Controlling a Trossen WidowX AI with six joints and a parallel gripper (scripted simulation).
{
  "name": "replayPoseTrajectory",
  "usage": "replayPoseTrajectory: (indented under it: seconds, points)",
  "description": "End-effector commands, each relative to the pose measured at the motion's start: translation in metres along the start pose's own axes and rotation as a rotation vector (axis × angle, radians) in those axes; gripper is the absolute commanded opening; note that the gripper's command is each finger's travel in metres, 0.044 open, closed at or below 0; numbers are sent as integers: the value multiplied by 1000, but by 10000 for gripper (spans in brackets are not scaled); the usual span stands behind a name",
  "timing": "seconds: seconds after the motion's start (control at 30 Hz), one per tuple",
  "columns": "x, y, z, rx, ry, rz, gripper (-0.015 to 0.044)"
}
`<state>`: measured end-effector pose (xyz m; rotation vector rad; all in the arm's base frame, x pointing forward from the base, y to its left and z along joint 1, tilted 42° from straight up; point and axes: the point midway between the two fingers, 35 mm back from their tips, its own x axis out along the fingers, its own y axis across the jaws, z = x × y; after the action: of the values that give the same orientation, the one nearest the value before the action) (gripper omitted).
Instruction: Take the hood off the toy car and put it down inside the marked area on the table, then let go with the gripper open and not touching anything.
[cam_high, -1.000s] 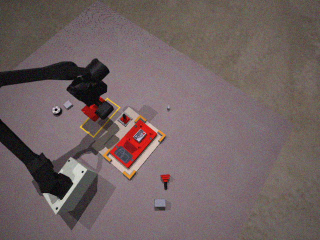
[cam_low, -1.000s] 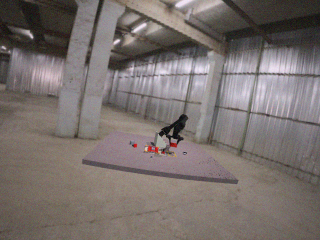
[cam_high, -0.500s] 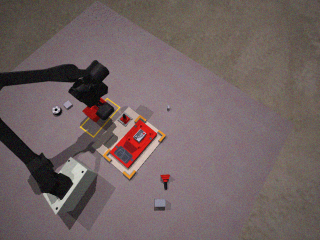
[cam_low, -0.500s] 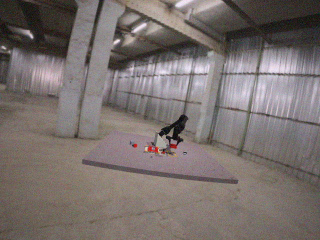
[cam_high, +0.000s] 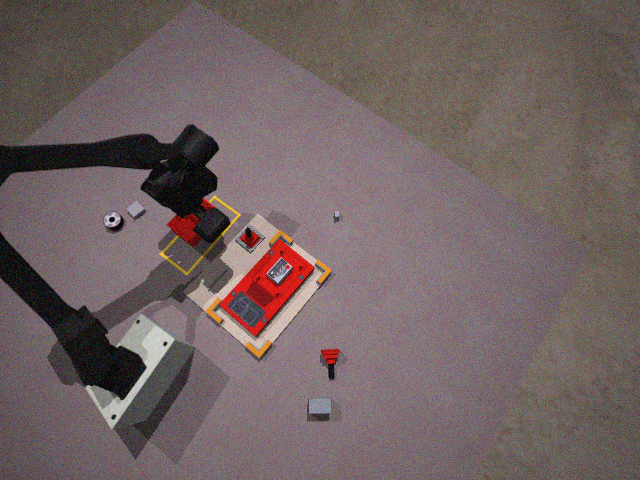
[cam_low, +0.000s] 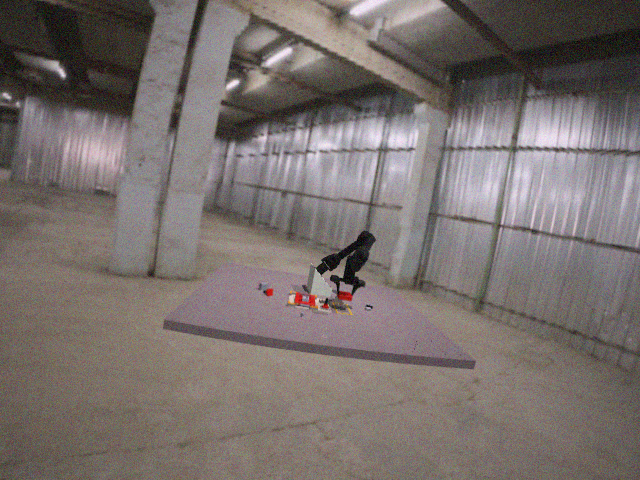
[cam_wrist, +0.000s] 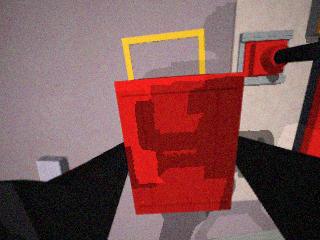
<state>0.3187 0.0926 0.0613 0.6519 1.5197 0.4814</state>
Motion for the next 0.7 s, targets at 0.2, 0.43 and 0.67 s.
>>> replayPoseTrajectory:
  seconds: [0.2,0.43,0.67]
  points:
    - [13,0,-3,11,9,6,0]
    - [19,0,-3,11,9,6,0]
    - [26,0,-4,11,9,7,0]
